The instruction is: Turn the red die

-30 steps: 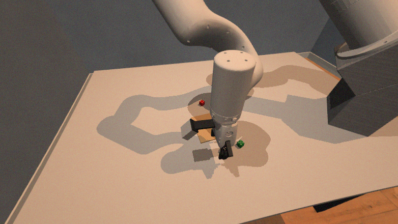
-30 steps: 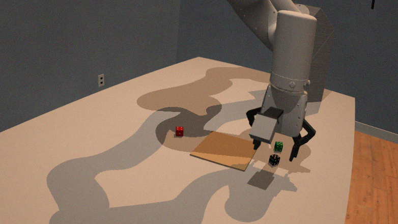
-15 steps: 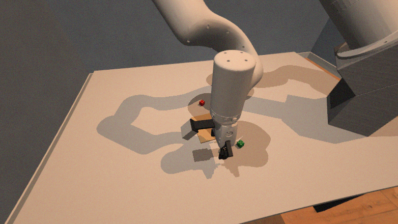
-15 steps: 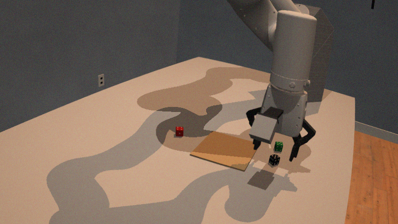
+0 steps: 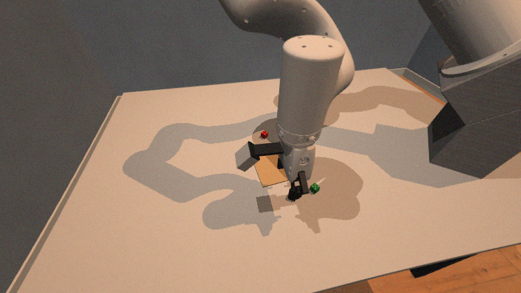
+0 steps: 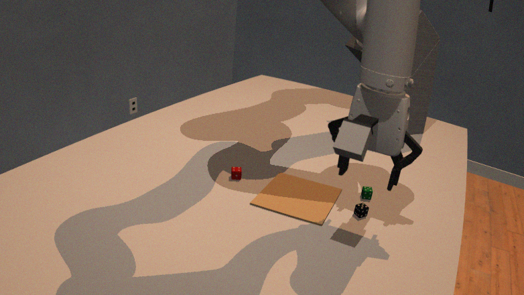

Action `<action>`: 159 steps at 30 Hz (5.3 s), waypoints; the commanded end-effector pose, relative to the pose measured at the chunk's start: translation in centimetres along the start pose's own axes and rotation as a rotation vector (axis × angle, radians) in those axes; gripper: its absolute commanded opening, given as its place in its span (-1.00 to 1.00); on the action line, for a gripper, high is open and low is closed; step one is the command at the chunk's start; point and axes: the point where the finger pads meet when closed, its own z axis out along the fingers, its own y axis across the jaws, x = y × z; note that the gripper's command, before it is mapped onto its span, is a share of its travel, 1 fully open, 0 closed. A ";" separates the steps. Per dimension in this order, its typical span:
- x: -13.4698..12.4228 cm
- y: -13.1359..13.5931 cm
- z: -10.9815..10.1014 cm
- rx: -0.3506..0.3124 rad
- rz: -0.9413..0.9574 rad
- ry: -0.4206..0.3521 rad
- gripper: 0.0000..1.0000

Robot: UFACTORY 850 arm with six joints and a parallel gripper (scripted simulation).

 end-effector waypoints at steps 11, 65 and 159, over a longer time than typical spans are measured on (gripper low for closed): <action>0.0 0.0 -6.5 -0.001 0.000 0.000 1.00; -0.1 26.6 -5.8 -0.002 0.943 0.001 1.00; -0.3 26.3 -2.1 -0.004 -1.180 -0.002 1.00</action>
